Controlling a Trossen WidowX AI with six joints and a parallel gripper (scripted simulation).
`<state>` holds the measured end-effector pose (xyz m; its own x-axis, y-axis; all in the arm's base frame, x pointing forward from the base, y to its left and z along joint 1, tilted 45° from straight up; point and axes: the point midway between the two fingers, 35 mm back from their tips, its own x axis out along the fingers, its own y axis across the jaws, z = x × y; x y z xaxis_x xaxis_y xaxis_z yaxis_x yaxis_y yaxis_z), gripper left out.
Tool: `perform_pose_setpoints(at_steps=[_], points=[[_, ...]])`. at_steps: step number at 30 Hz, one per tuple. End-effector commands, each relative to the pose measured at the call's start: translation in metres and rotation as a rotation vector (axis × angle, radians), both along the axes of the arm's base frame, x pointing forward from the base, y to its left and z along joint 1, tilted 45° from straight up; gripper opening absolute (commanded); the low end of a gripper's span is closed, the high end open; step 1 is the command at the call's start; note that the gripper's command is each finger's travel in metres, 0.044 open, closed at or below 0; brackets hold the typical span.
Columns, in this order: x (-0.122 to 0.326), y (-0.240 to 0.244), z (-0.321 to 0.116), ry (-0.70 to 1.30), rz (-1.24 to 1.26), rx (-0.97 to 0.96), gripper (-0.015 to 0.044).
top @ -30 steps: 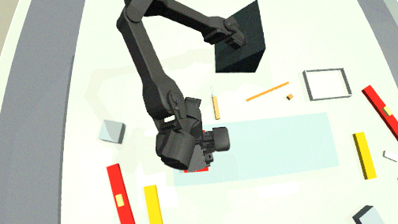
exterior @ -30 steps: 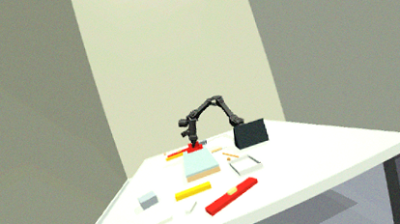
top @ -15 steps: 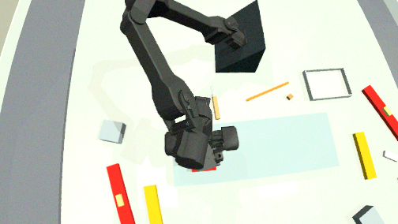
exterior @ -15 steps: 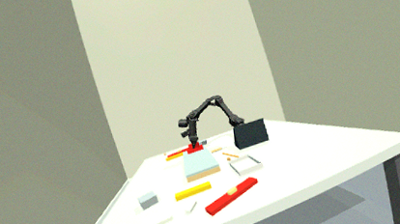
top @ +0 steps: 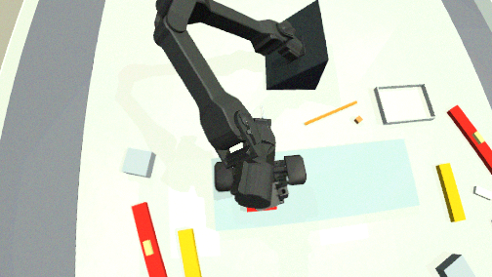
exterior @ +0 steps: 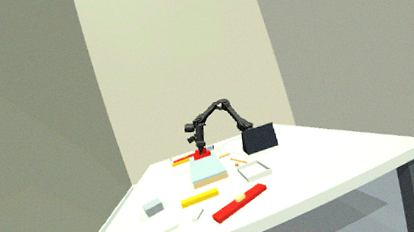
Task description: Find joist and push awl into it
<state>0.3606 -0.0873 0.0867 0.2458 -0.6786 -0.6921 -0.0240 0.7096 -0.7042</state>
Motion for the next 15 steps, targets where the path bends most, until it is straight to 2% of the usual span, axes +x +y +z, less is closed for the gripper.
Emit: perform_pose_setpoints(at_steps=[1,15], points=[[-0.002,0.007,-0.007,0.005,0.004,0.002,0.0],[-0.003,0.022,-0.022,0.005,0.004,0.003,0.0]])
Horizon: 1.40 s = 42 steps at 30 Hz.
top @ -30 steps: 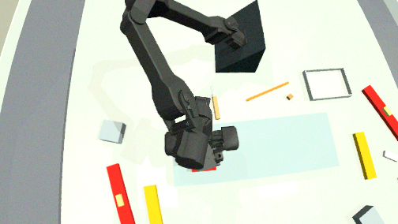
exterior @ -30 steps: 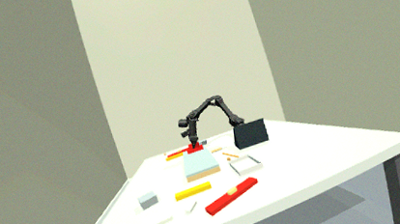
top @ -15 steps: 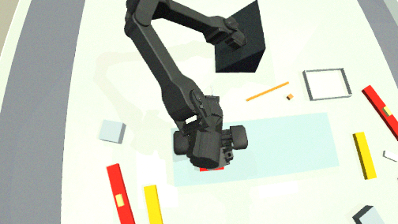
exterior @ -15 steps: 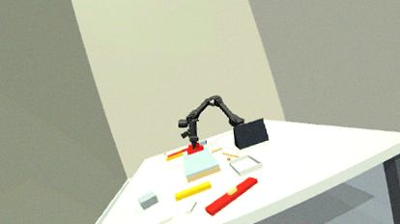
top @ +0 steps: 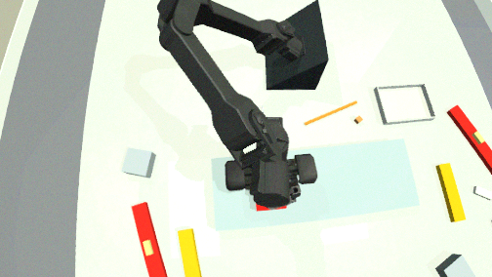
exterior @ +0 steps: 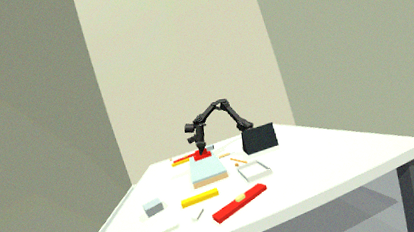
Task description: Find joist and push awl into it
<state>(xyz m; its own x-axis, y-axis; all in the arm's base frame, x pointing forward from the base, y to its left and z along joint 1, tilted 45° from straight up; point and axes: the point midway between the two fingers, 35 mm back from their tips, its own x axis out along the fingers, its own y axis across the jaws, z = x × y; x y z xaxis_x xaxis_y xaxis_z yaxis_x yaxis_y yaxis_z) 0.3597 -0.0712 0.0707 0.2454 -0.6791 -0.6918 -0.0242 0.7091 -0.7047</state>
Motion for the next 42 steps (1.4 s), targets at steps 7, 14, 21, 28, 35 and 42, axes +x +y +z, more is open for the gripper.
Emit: perform_pose_setpoints(at_steps=[7,14,21,28,35,42], points=[[-0.002,0.013,-0.013,0.005,0.004,0.004,0.0],[-0.002,0.021,-0.021,0.005,0.004,0.005,0.0],[-0.003,0.028,-0.028,0.005,0.004,0.005,0.0],[-0.003,0.036,-0.036,0.005,0.004,0.005,0.0],[-0.003,0.043,-0.043,0.004,0.004,0.006,0.0],[-0.004,0.051,-0.051,0.004,0.004,0.006,0.0]])
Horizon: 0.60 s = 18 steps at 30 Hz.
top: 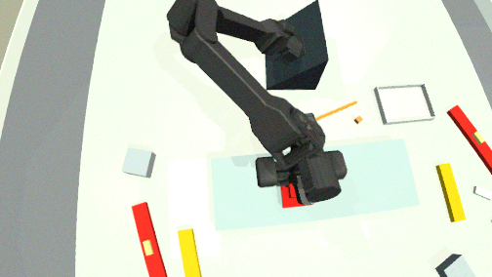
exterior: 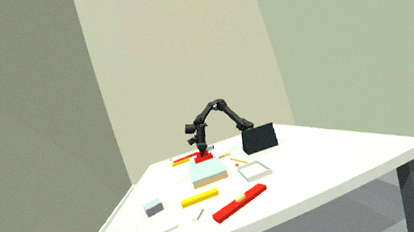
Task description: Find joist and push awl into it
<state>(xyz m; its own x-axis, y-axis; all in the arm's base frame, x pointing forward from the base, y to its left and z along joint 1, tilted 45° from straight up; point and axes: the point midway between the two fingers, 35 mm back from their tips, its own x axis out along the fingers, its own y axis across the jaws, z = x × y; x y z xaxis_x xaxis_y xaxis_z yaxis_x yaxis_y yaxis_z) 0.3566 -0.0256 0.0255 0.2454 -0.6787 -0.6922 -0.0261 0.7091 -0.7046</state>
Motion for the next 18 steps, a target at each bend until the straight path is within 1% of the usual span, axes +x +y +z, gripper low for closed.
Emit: perform_pose_setpoints(at_steps=[1,18], points=[[-0.001,0.006,-0.007,0.003,0.002,0.006,0.0],[-0.002,0.025,-0.025,0.003,0.002,0.007,0.0]])
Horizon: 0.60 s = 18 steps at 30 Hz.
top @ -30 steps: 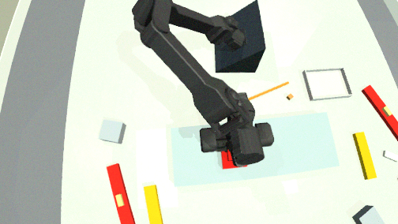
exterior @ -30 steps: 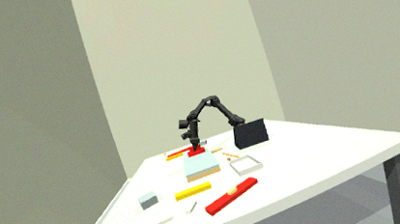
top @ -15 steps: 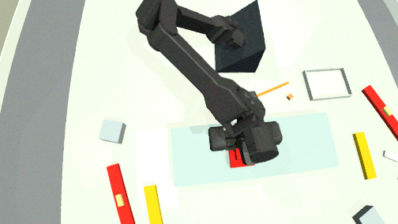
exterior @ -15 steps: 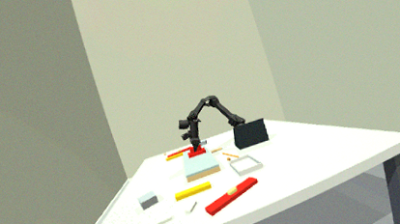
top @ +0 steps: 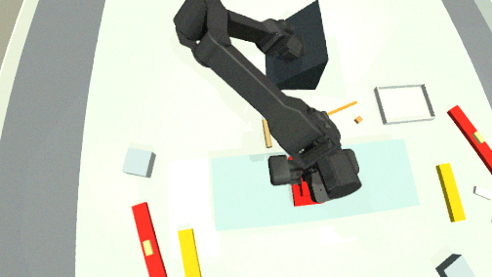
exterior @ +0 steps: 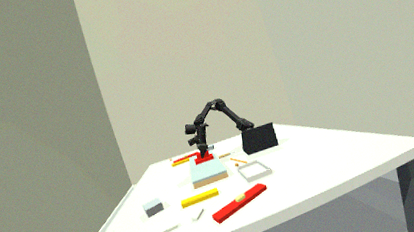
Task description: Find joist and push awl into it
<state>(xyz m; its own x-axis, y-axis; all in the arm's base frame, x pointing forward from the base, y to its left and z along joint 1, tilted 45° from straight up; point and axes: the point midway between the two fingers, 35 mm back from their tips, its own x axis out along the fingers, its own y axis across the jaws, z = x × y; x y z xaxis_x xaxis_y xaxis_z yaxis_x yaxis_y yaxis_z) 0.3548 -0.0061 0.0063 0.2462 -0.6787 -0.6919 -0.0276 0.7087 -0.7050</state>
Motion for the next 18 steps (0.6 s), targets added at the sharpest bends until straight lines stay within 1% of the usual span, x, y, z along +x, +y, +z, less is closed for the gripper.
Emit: perform_pose_setpoints(at_steps=[1,18], points=[[0.0,0.007,-0.006,0.002,0.001,0.008,0.0],[-0.001,0.025,-0.024,0.002,0.001,0.009,0.0]])
